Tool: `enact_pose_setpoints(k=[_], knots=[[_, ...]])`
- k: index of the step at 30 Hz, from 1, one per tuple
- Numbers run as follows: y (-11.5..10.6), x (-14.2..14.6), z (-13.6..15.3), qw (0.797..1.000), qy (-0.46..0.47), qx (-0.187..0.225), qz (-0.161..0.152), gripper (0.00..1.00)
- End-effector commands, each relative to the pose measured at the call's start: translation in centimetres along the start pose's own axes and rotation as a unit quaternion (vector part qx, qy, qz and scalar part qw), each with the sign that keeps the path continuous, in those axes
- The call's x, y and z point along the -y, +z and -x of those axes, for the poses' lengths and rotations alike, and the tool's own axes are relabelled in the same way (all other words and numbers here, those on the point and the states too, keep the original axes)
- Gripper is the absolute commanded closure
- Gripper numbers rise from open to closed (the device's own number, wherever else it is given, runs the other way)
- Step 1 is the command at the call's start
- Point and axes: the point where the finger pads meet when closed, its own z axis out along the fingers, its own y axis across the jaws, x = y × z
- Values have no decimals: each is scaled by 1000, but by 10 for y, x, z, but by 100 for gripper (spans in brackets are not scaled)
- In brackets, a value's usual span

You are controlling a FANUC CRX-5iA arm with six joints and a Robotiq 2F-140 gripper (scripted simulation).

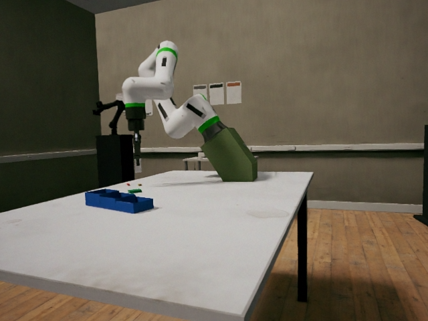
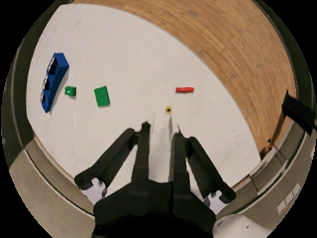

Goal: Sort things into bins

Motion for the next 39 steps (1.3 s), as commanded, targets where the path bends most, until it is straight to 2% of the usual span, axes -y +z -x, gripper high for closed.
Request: enact_pose_setpoints(k=[1, 39], knots=[[-3, -26, 2, 1000, -1, 0, -3, 73], [-3, -16, 1, 1000, -1, 0, -3, 73]])
